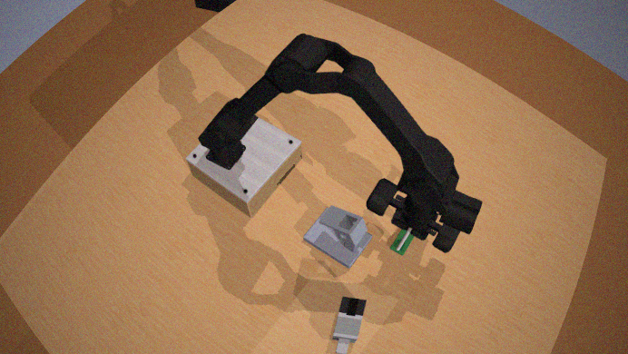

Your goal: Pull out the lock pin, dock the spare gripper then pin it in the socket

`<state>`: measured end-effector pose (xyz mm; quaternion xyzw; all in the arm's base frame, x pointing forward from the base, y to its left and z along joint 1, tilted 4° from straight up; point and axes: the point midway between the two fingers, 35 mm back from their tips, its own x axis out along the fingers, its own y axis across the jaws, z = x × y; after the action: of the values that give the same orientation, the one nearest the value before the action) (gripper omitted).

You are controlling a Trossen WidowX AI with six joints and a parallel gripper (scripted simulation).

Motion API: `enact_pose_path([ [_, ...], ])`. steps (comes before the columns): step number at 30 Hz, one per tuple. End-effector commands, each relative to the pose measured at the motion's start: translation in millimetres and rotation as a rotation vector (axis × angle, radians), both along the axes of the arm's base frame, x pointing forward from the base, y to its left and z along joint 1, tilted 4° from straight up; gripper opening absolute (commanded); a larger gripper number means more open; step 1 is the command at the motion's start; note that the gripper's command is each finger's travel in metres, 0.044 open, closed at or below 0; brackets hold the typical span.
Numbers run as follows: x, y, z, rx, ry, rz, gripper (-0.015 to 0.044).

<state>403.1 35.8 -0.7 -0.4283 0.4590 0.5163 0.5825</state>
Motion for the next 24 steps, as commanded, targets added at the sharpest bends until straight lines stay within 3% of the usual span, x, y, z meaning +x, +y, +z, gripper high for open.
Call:
enact_pose_path([
  [1,-1.1,-0.1,-4.7,0.000,0.010,-0.001,0.0000],
  [24,0.0,0.0,-0.5,0.000,0.001,0.000,0.0000],
])
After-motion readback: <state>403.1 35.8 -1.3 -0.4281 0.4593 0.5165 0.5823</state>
